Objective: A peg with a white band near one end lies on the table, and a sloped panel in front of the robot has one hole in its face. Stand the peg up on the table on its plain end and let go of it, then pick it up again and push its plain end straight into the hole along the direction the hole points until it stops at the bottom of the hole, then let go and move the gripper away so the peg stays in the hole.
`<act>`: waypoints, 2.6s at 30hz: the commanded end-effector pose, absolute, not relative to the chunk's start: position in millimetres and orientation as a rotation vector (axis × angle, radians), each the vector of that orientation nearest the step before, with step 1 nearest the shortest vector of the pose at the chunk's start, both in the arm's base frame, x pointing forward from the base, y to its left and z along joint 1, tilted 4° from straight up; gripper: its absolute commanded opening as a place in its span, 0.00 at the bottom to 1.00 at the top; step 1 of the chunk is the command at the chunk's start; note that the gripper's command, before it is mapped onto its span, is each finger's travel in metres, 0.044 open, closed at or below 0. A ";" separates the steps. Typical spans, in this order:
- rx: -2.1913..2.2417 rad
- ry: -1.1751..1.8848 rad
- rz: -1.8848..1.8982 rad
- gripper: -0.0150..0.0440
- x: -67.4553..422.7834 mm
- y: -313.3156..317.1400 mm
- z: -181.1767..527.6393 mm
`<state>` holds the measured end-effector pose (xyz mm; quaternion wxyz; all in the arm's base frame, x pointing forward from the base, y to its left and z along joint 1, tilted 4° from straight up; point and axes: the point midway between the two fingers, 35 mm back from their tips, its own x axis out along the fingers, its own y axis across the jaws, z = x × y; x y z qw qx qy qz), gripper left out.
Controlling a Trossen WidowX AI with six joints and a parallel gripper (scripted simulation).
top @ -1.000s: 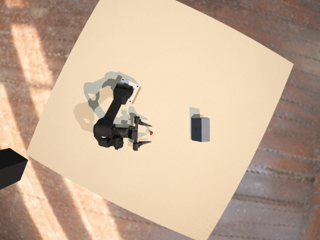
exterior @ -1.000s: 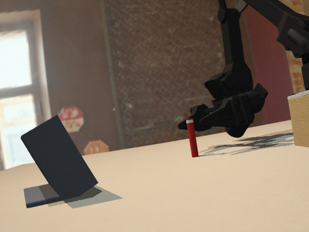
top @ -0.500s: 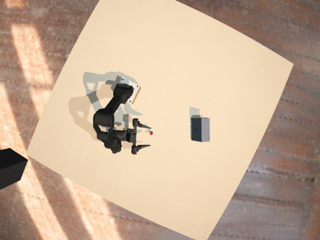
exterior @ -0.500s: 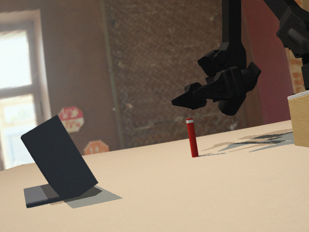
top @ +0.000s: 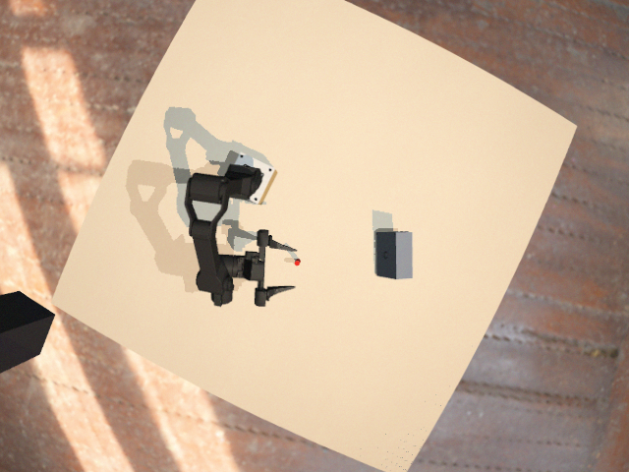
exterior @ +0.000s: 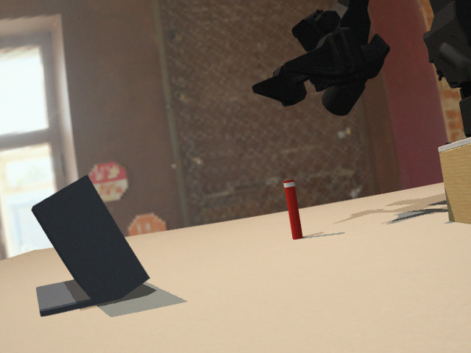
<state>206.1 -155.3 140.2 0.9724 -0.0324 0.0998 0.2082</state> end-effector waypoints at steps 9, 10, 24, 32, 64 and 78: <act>-0.030 0.495 0.604 1.00 212.2 -129.1 114.0; -0.031 0.526 0.618 1.00 212.5 -127.2 111.1; -0.088 0.981 0.703 1.00 212.6 -116.1 76.8; -0.168 1.234 0.645 1.00 213.8 -121.8 64.9; -0.344 1.590 0.244 1.00 231.8 -145.0 67.4; -0.073 1.598 -0.036 1.00 231.7 -145.2 65.1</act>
